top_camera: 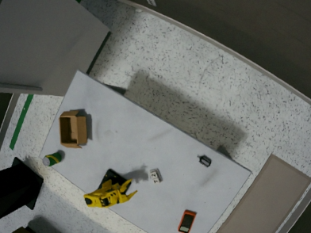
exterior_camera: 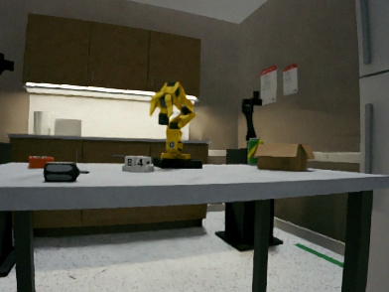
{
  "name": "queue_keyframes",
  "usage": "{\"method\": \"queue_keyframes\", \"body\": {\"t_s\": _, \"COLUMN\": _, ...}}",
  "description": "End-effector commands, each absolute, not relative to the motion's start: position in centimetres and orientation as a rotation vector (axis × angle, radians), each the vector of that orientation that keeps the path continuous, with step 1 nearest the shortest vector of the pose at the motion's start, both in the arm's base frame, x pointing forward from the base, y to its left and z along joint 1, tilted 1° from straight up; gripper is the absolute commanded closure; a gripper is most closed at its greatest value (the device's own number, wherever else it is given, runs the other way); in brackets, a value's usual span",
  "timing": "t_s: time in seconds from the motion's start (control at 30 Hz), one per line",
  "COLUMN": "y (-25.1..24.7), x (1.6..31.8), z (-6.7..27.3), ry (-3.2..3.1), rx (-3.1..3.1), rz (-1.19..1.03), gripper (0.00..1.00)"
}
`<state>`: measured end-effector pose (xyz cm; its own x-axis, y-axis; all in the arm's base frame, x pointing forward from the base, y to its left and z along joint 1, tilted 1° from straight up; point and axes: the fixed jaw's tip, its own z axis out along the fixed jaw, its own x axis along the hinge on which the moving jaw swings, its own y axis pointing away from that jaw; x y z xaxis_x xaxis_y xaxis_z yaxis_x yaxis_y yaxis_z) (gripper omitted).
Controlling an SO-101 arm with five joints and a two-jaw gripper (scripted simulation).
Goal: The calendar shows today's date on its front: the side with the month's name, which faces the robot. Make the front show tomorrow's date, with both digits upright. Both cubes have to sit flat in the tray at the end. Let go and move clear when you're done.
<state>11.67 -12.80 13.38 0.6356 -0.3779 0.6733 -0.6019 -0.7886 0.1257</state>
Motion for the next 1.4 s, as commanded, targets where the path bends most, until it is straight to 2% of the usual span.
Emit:
{"method": "queue_keyframes", "body": {"t_s": 0.0, "y": -12.6, "x": 11.4, "z": 13.5, "ry": -0.775, "rx": 2.501, "rz": 0.942, "gripper": 0.65}}
{"method": "queue_keyframes", "body": {"t_s": 0.73, "y": -12.7, "x": 11.5, "z": 13.7, "ry": -0.908, "rx": 2.495, "rz": 0.962, "gripper": 0.65}}
{"method": "queue_keyframes", "body": {"t_s": 1.37, "y": -13.4, "x": 12.7, "z": 14.2, "ry": -1.636, "rx": 2.359, "rz": 0.983, "gripper": 0.65}}
